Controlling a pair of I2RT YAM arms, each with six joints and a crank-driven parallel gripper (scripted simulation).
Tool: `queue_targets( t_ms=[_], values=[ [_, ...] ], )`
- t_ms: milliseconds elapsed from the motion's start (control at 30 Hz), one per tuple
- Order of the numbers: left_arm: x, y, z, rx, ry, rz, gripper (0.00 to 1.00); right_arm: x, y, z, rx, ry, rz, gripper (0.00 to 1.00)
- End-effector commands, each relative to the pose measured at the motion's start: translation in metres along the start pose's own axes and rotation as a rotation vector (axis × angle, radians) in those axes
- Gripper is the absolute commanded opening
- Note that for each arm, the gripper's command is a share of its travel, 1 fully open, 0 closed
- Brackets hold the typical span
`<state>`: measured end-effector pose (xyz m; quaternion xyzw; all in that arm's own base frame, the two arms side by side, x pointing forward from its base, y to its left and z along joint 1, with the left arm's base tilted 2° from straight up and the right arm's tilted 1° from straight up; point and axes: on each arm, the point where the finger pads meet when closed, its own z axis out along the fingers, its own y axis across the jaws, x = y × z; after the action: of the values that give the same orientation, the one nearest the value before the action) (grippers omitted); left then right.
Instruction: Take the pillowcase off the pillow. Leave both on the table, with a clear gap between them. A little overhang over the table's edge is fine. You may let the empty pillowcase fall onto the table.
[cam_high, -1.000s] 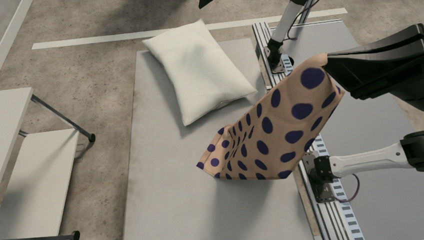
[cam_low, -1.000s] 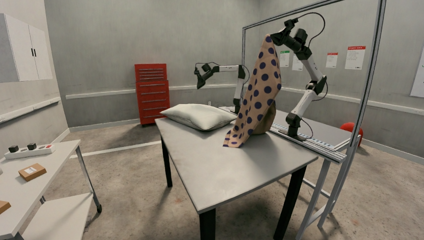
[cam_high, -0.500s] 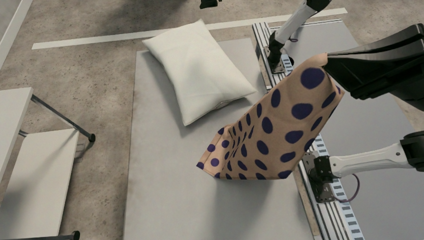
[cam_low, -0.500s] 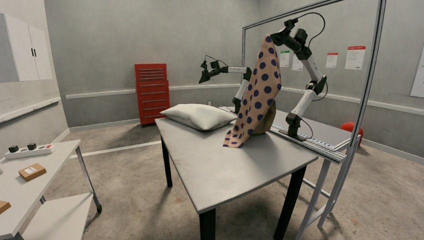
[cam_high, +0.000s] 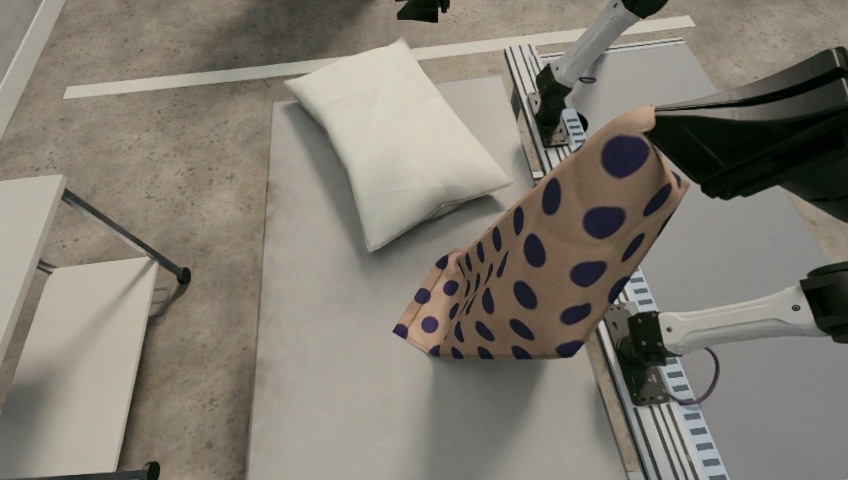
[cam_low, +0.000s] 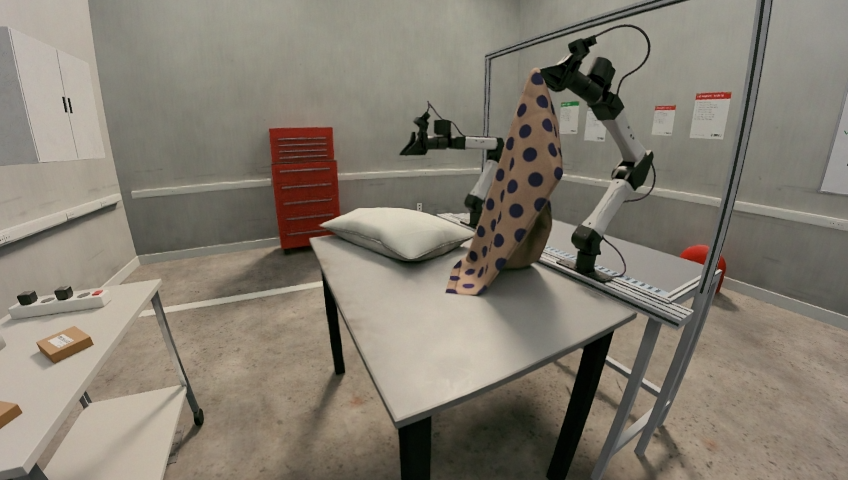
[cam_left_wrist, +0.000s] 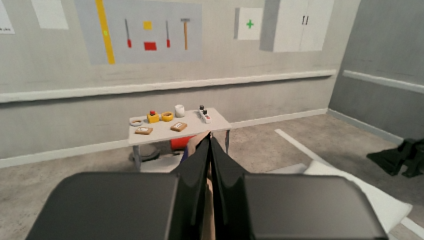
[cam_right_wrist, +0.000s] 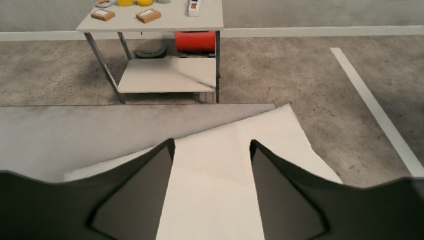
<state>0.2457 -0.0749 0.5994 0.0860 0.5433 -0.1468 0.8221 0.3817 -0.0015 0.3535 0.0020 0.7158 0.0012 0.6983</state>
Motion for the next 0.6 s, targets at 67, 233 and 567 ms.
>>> queue_targets(
  t_ms=[67,233,567],
  values=[
    [-0.015,0.000,0.004,-0.002,-0.049,-0.001,0.01,0.005,0.000,0.005,0.011,-0.010,-0.017,0.63],
    [-0.002,0.000,0.014,0.025,-0.030,-0.020,0.01,-0.005,0.000,0.003,0.008,-0.036,-0.016,0.63],
    [-0.025,0.004,0.038,0.130,-0.128,-0.054,0.01,-0.002,0.000,0.003,0.007,-0.021,-0.014,0.63]
  ],
)
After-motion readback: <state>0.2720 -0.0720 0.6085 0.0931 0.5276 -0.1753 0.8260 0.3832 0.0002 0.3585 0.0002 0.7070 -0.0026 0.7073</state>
